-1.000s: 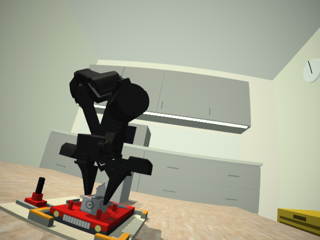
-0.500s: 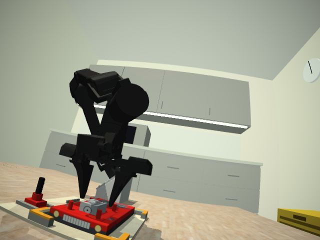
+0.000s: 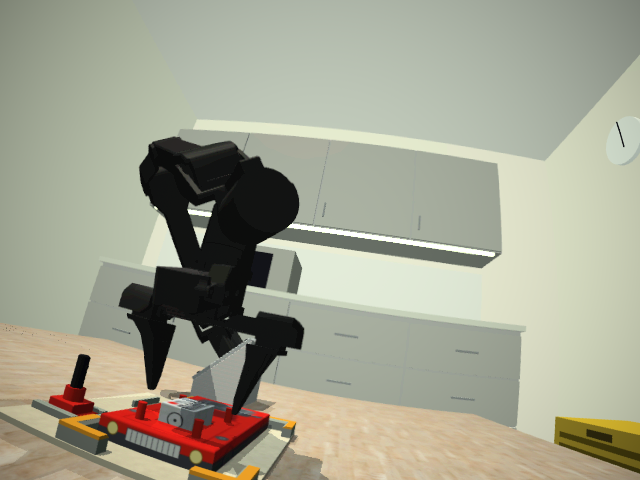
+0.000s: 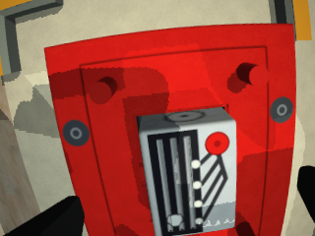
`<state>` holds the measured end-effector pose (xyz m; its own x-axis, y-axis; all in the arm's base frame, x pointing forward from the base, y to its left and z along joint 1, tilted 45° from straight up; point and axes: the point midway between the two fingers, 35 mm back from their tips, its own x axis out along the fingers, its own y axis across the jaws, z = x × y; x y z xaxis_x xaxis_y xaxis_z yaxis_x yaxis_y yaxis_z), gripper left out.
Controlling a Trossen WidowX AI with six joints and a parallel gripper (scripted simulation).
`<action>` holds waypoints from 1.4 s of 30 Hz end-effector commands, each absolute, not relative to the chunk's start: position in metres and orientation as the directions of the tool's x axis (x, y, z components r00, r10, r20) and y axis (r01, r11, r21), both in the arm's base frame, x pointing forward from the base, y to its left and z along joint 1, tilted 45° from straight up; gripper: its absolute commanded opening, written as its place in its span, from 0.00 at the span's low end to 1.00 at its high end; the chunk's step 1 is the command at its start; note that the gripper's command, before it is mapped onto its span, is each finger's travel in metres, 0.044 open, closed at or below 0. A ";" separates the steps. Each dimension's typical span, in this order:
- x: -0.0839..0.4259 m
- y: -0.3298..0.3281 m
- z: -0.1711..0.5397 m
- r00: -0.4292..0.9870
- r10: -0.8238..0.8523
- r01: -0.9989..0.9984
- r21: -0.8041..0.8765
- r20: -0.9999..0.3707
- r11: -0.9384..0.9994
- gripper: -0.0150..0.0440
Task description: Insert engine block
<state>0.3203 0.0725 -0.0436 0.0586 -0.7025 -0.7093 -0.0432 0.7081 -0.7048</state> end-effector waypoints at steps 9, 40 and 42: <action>0.322 0.080 -0.036 0.071 -0.698 -0.040 -0.701 -0.713 0.712 0.91; 0.322 0.080 -0.036 0.071 -0.698 -0.040 -0.701 -0.713 0.712 0.25; 0.322 0.080 -0.036 0.071 -0.698 -0.040 -0.701 -0.713 0.712 0.30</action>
